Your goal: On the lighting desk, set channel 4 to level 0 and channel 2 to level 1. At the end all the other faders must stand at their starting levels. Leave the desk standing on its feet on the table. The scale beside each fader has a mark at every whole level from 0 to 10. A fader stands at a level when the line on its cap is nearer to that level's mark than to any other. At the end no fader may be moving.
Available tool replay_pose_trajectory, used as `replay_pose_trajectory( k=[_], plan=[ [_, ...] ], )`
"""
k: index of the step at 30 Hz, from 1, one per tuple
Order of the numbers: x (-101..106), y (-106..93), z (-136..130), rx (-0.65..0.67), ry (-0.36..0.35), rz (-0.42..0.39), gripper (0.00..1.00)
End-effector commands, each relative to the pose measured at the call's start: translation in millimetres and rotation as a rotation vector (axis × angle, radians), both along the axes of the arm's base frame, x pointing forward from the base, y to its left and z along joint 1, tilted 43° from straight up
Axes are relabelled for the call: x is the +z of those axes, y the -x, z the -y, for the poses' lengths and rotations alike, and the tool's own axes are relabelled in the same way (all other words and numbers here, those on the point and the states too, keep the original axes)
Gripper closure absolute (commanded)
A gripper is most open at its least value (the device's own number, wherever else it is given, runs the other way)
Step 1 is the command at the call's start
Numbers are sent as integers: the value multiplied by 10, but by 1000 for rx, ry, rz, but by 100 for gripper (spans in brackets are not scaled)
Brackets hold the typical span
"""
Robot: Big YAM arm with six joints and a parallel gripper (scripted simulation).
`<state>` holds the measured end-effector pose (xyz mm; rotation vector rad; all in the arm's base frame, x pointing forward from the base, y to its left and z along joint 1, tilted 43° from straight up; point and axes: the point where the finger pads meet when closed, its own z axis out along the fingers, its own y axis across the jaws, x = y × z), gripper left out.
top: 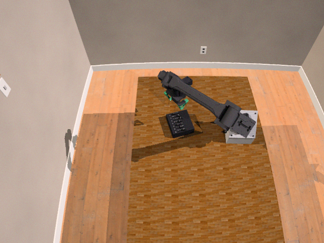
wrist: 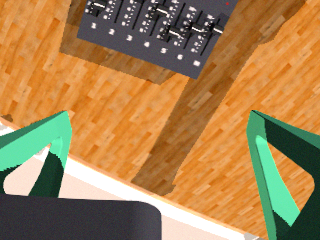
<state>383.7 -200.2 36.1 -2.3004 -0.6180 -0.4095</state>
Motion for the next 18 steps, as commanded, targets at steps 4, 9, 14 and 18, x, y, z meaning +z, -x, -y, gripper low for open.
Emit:
replay_pose_trajectory(
  k=[4, 9, 14, 18],
  plan=[
    [56, -80, 192, -267, -2, -241, 0],
    [55, -71, 182, -267, -3, -242, 0],
    [56, -72, 181, -267, -4, -242, 0],
    [56, -73, 181, -267, -4, -242, 0]
  ],
)
